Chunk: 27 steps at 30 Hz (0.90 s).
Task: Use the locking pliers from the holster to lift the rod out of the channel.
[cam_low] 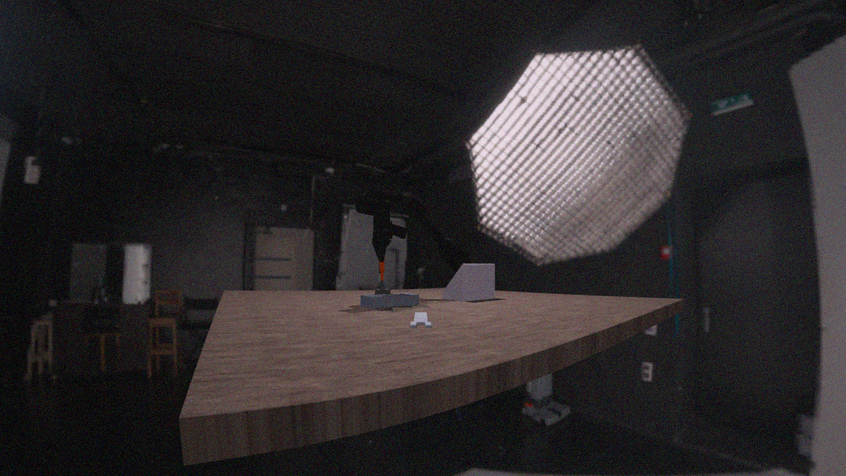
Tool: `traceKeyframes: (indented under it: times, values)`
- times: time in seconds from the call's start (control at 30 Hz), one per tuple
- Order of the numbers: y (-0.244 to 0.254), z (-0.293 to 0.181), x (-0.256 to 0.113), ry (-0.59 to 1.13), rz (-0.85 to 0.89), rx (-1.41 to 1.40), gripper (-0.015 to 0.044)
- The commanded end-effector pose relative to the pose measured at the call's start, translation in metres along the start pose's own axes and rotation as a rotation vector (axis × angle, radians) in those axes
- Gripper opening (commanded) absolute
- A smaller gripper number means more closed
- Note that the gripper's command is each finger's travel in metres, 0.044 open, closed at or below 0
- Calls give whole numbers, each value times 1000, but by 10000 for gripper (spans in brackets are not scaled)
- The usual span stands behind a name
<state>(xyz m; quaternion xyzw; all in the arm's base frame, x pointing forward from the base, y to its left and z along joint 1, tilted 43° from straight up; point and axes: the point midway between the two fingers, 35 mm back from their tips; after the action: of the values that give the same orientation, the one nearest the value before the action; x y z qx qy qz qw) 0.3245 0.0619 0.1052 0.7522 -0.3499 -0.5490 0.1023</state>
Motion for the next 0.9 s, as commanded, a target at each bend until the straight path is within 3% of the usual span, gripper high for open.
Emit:
traceKeyframes:
  times: [0.0, 0.87]
  values:
    - [-11, 3, -3, 3, -11, -62, 318]
    - [-56, 28, -1, 6, 1, -400, 318]
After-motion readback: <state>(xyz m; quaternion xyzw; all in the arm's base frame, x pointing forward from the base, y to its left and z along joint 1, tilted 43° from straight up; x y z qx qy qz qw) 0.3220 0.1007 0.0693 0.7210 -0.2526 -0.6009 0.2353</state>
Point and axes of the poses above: the point midway between the two fingers, 35 mm back from their tips, its own x axis out along the fingers, its own y axis across the jaws, z = x × y, and after that the axes turned 8 degrees about x, right-handed
